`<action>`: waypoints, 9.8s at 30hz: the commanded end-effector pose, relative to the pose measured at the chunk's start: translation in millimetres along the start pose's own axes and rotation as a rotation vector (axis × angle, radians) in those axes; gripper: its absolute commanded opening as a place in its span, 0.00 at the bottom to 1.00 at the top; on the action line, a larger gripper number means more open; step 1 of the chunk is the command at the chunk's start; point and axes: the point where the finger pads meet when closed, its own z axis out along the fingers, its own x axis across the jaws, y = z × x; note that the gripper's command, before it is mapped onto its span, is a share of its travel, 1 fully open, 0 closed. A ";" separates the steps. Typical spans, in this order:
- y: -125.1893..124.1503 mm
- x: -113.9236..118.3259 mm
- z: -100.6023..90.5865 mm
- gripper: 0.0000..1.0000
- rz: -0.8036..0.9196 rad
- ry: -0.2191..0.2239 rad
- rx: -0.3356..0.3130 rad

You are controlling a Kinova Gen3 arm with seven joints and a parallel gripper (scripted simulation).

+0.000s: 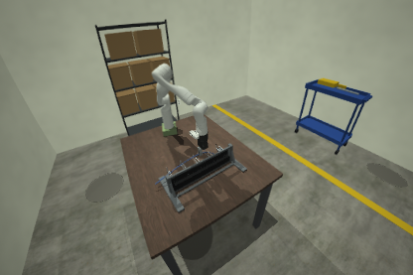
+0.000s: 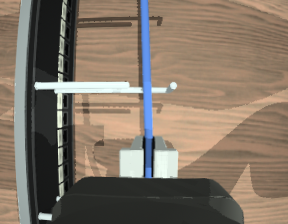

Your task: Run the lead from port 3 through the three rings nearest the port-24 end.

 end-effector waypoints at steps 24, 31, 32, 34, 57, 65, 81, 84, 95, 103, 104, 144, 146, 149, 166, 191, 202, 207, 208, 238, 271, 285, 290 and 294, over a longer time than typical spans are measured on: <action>0.5 -0.7 22.5 0.00 0.000 -0.002 0.001; 0.5 -0.9 23.9 0.00 0.000 -0.003 0.001; 0.5 -0.8 24.1 0.00 0.000 -0.002 0.001; 0.5 -0.8 24.3 0.00 0.000 -0.002 0.001; 0.5 -9.2 24.2 0.00 0.002 -0.004 0.001; 0.5 -18.0 24.1 0.00 0.002 -0.004 0.001; 0.5 -37.9 24.0 0.00 0.002 -0.004 0.001; 0.5 -40.1 24.0 0.00 0.002 -0.004 0.001; 0.5 -41.7 24.0 0.00 0.002 -0.004 0.001; 0.5 -41.7 24.0 0.00 0.002 -0.004 0.001; 0.5 -41.7 24.0 0.00 0.002 -0.004 0.001; 0.5 -41.7 24.0 0.67 0.002 -0.004 0.001; 0.5 -41.7 23.8 0.67 0.002 -0.004 0.001; 0.5 -41.7 23.4 0.67 0.002 -0.004 0.001; 0.3 -41.5 -9.7 0.67 0.002 -0.004 0.001; 0.0 -41.2 -65.9 0.67 0.003 -0.003 0.001; 0.0 -41.2 -66.1 0.00 0.003 -0.003 0.001; 0.0 -41.2 -66.1 0.00 0.003 -0.003 0.001; 0.0 -41.2 -66.1 0.00 0.003 -0.003 0.001; 0.0 -41.2 -66.1 0.00 0.003 -0.003 0.001; 0.0 -41.2 -66.1 0.00 0.003 -0.003 0.001; 0.0 -41.2 -66.1 0.00 0.003 -0.003 0.001; 0.0 -41.2 -66.1 0.00 0.003 -0.003 0.001; 0.0 -41.2 -66.1 0.00 0.003 -0.003 0.001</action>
